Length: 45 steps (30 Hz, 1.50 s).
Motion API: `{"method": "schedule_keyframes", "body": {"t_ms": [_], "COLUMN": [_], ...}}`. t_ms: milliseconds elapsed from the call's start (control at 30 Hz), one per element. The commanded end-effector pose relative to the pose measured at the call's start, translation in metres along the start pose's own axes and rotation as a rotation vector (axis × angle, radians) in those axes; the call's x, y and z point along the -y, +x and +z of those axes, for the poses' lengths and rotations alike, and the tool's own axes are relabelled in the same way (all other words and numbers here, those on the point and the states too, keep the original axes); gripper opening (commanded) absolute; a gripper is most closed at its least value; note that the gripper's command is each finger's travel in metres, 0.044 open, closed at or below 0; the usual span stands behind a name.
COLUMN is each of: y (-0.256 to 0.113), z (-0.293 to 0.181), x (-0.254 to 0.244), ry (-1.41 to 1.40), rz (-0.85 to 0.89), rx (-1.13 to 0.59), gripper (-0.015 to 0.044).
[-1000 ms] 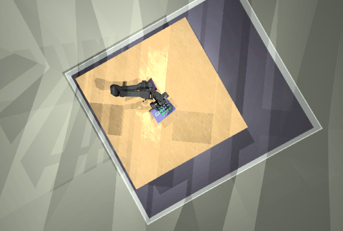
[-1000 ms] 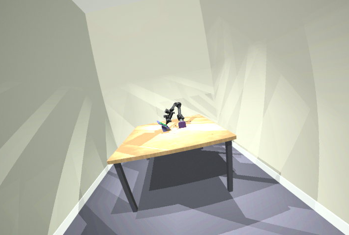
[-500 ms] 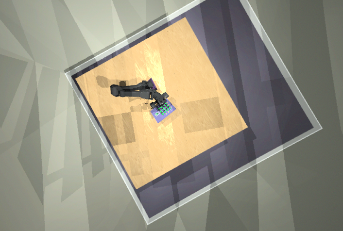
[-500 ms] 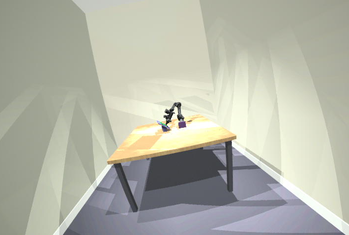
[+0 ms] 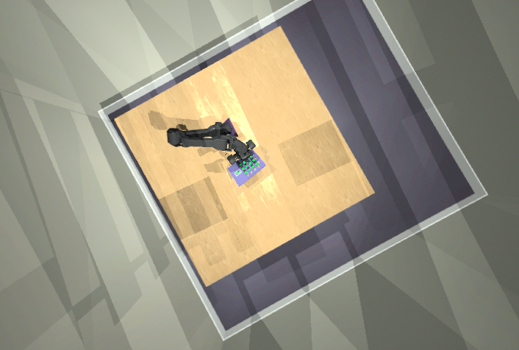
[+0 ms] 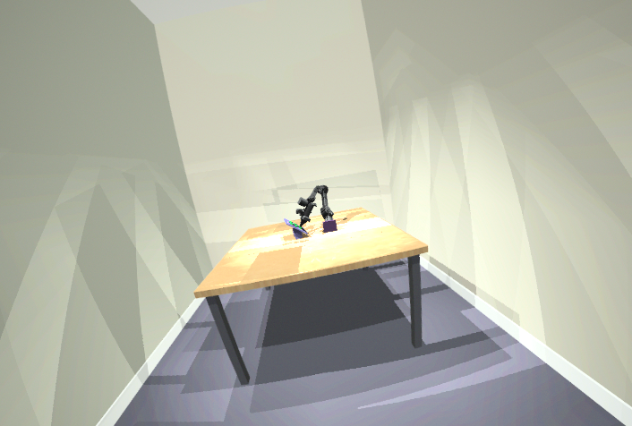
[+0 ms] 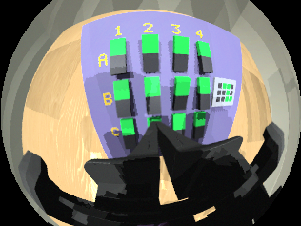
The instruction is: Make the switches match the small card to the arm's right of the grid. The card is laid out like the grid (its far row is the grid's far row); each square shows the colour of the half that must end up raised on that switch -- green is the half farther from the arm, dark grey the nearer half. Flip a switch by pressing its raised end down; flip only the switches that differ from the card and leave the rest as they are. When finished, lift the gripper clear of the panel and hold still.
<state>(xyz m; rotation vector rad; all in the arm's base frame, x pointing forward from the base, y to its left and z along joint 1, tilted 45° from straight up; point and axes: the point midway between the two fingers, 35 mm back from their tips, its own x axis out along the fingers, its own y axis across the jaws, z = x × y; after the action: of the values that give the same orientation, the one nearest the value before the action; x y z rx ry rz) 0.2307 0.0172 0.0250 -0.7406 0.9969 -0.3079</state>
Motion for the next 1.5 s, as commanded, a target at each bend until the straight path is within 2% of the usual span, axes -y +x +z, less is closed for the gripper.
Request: {"method": "schedule_keyframes", "body": {"t_ms": [0,500,800,1300,1467], "y": [0.001,0.003,-0.062,-0.060,-0.028], "z": [-0.001,-0.001,-0.004,-0.022,-0.022], "x": [0.000,0.000,-0.001,0.027,0.027], "ry": [-0.005,-0.005,-0.006,-0.007,-0.007], "rz": [0.003,0.003,0.006,0.005,0.005], "rx": [-0.004,-0.004,0.019,0.019,0.044], "gripper": [0.0000,0.0000,0.0000,0.0000,0.0000]}}
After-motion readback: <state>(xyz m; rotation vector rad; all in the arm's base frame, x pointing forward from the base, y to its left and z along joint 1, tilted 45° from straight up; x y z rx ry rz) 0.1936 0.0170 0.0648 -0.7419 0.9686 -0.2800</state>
